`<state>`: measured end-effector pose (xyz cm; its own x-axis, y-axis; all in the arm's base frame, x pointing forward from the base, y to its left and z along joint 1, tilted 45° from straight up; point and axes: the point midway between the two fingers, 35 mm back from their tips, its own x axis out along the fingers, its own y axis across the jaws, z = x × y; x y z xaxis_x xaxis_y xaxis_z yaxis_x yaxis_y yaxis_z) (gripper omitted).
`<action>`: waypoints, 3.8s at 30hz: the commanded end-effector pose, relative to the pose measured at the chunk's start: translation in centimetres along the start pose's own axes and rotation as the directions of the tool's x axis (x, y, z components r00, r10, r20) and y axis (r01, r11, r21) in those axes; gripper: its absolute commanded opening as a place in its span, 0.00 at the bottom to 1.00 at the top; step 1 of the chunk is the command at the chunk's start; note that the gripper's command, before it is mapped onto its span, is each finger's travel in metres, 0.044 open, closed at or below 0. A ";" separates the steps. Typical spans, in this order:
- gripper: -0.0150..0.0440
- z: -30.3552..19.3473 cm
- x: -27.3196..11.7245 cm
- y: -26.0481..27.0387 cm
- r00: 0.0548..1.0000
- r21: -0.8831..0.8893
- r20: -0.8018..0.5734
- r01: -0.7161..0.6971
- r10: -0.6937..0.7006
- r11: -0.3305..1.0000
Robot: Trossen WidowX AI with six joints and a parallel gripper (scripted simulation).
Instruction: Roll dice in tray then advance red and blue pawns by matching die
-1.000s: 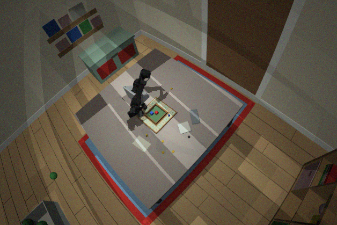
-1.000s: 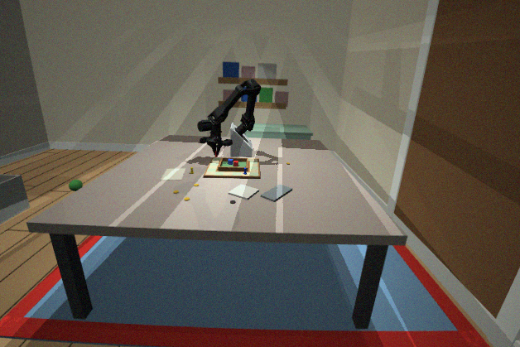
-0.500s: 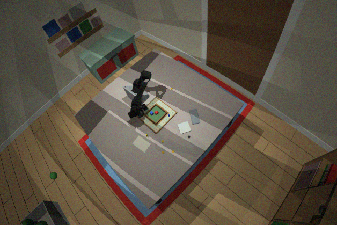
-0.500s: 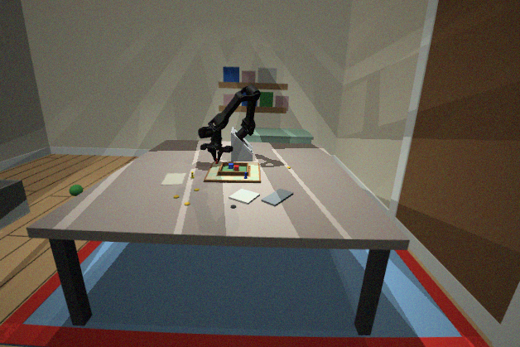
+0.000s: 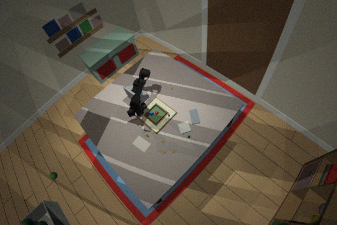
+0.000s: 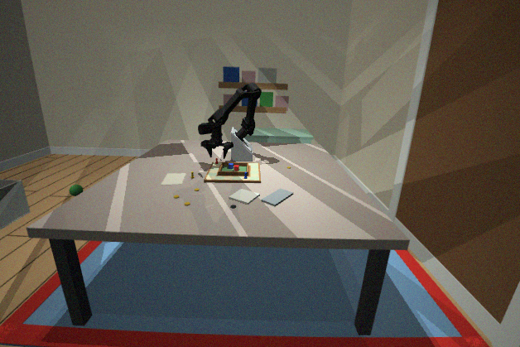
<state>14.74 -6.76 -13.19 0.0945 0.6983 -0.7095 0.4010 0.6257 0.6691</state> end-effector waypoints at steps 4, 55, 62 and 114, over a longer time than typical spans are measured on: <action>1.00 0.3 -2.5 -0.2 1.000 -0.008 0.015 0.009 -0.009 1.000; 0.59 16.5 -0.5 24.0 1.000 0.348 0.018 -0.013 0.007 0.937; 0.59 16.5 0.7 24.0 1.000 0.348 0.018 -0.013 0.008 0.937; 0.25 15.9 -10.4 24.3 1.000 0.349 0.019 -0.009 0.003 0.937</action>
<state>38.21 -4.25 6.51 0.1144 0.6955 -0.7094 0.6966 0.4530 0.5564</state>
